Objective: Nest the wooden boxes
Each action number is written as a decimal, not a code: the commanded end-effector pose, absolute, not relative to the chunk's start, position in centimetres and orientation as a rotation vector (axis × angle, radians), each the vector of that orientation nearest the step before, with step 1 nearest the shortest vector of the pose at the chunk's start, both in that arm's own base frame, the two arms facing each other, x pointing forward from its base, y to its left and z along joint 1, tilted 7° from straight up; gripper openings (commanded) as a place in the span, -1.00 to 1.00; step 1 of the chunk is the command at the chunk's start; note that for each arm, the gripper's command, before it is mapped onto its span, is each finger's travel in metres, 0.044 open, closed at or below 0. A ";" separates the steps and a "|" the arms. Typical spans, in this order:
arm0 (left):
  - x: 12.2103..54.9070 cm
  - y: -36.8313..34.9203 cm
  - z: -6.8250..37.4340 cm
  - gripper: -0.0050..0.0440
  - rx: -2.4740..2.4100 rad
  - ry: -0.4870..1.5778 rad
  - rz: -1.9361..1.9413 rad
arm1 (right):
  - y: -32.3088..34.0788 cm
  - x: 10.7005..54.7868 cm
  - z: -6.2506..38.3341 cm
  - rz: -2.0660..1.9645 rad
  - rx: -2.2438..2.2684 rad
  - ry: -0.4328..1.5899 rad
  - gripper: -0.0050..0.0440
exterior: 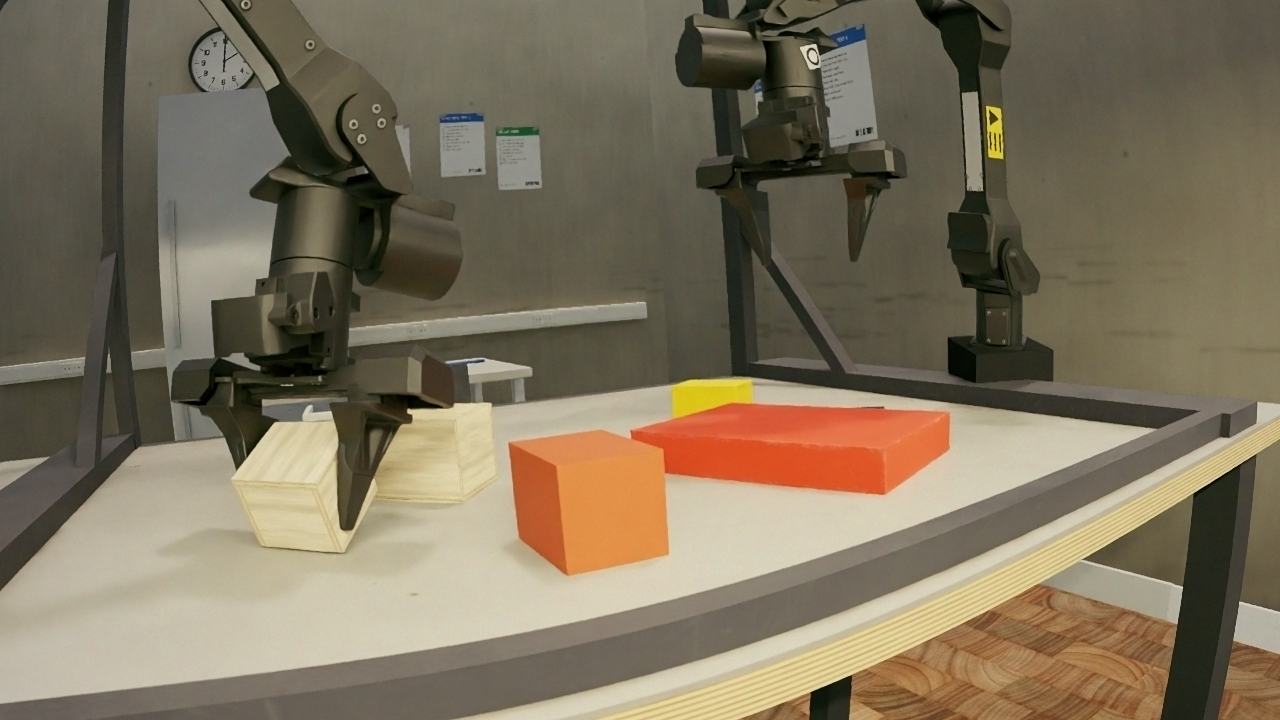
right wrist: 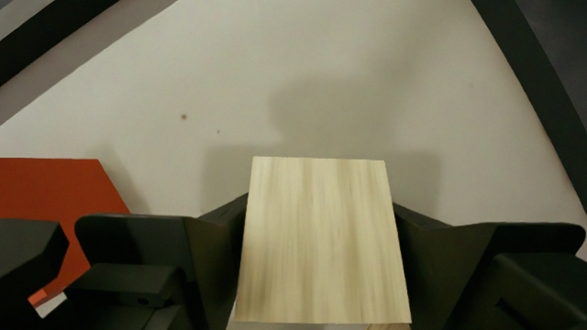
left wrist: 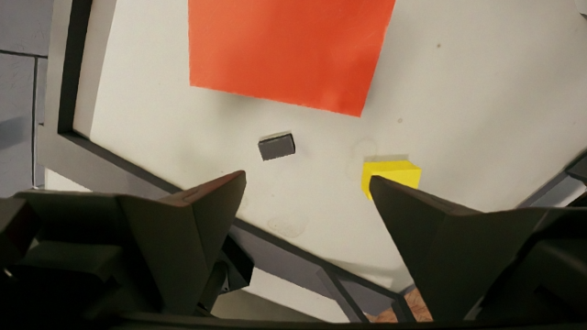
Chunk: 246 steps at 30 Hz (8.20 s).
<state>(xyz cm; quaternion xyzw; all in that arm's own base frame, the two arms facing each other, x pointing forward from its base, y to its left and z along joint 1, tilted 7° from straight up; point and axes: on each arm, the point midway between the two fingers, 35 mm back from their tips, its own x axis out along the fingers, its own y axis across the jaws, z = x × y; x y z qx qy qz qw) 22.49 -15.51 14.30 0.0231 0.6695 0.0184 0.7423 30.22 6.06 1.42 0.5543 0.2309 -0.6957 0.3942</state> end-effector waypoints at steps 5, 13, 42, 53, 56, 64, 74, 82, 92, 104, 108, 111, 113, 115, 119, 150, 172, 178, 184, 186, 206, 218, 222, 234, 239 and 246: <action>22.5 -15.6 14.9 0.84 0.036 1.451 0.033 | 5.6 30.0 2.3 -1.663 1.546 0.651 -1.00; 22.5 -15.6 14.9 0.84 0.036 1.451 0.033 | 5.1 29.6 2.3 -1.569 1.667 0.721 -1.00; 22.5 -15.6 14.9 0.84 0.036 1.451 0.033 | 3.2 28.3 1.8 -1.144 2.086 0.967 -1.00; 22.5 -15.6 14.9 0.84 0.036 1.451 0.033 | 2.5 27.7 0.7 -0.931 2.257 1.085 -1.00; 22.5 -15.6 14.9 0.84 0.036 1.451 0.033 | 2.4 27.6 0.7 -0.908 2.272 1.094 -1.00; 22.5 -15.6 14.9 0.84 0.036 1.451 0.033 | 2.0 27.4 0.2 -0.759 2.364 1.150 -1.00; 22.5 -15.6 14.9 0.84 0.036 1.451 0.033 | 1.9 27.8 0.1 -0.748 2.361 1.140 -0.40; 22.5 -15.6 14.9 0.84 0.036 1.451 0.033 | 1.9 27.8 0.1 -0.748 2.361 1.140 0.38; 22.5 -15.6 14.9 0.84 0.036 1.451 0.033 | 1.9 27.8 0.1 -0.748 2.361 1.140 0.84; 22.5 -15.6 14.9 0.84 0.036 1.451 0.033 | 1.9 27.8 0.1 -0.748 2.361 1.140 0.84; 22.5 -15.6 14.9 0.84 0.036 1.451 0.033 | 1.9 28.2 0.6 -0.760 2.345 1.122 0.84; 22.5 -15.6 14.9 0.84 0.036 1.451 0.033 | 2.1 28.3 1.8 -0.878 2.275 1.077 0.84; 22.5 -15.6 14.9 0.84 0.036 1.451 0.033 | 2.1 28.5 2.6 -0.908 2.242 1.042 0.84; 22.5 -15.6 14.9 0.84 0.036 1.451 0.033 | 2.2 28.1 2.9 -0.950 2.223 1.039 0.84; 22.5 -15.6 14.9 0.84 0.036 1.451 0.033 | 2.2 28.2 3.2 -0.988 2.199 1.024 0.84; 22.5 -15.6 14.9 0.84 0.036 1.451 0.033 | 3.3 27.7 9.8 -1.547 1.694 0.732 0.84; 22.5 -15.6 14.9 0.84 0.036 1.451 0.033 | 3.2 27.5 9.7 -1.545 1.696 0.736 0.84; 22.5 -15.6 14.9 0.84 0.036 1.451 0.033 | 3.2 27.5 9.7 -1.545 1.696 0.736 0.84; 22.5 -15.6 14.9 0.84 0.036 1.451 0.033 | 3.3 27.6 9.5 -1.598 1.653 0.716 0.84; 22.5 -15.6 14.9 0.84 0.036 1.451 0.033 | 3.3 27.5 9.3 -1.674 1.583 0.683 0.84; 22.5 -15.6 14.9 0.84 0.036 1.451 0.033 | 3.6 27.7 9.5 -1.950 1.035 0.368 0.84; 22.5 -15.6 14.9 0.84 0.036 1.451 0.033 | 2.9 28.3 1.2 -1.965 1.003 0.371 0.84; 22.5 -15.6 14.9 0.84 0.036 1.451 0.033 | 3.0 28.4 1.2 -1.962 1.010 0.370 0.84; 22.5 -15.6 14.9 0.84 0.036 1.451 0.033 | 2.9 28.6 0.2 -1.964 1.010 0.370 0.84; 22.5 -15.6 14.9 0.84 0.036 1.451 0.033 | 3.0 28.6 0.2 -1.962 1.009 0.371 0.56; 22.5 -15.6 14.9 0.84 0.036 1.451 0.033 | 3.1 28.7 0.6 -1.955 1.029 0.368 0.42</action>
